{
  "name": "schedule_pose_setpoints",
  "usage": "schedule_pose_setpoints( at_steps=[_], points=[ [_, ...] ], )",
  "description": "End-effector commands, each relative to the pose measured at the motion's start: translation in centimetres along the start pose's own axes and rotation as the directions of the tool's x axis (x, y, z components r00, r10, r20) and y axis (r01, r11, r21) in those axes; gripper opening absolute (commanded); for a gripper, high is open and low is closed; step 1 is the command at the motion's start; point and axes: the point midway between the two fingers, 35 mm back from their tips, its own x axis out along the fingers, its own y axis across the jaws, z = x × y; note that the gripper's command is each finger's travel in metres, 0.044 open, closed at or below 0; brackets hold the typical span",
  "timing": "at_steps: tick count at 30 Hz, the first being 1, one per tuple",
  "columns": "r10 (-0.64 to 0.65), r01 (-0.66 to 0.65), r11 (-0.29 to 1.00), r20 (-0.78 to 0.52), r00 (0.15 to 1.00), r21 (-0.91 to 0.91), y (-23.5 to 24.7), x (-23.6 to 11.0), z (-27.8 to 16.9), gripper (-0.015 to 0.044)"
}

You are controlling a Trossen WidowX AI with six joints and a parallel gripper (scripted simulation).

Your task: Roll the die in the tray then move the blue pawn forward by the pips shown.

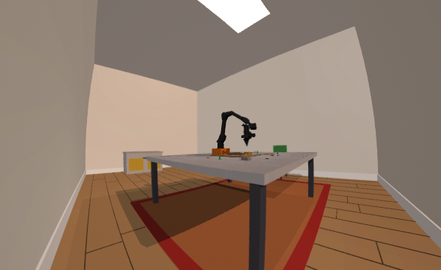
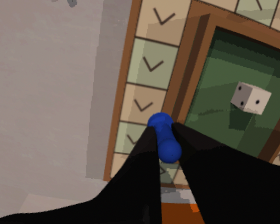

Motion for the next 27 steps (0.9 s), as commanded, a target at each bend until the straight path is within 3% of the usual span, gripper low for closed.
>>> schedule_pose_setpoints(
  at_steps=[1, 17, 27],
  points=[
    [0.001, -0.001, 1.000, 0.007, 1.000, 0.002, 0.4, 1.1, -0.7, 0.0000],
    [0.002, -0.002, 1.000, 0.006, 1.000, 0.002, 0.8, 6.4, -2.0, 0.0000],
    [0.002, -0.002, 1.000, 0.006, 1.000, 0.002, 0.8, 7.0, -2.0, 0.0000]
  ],
)
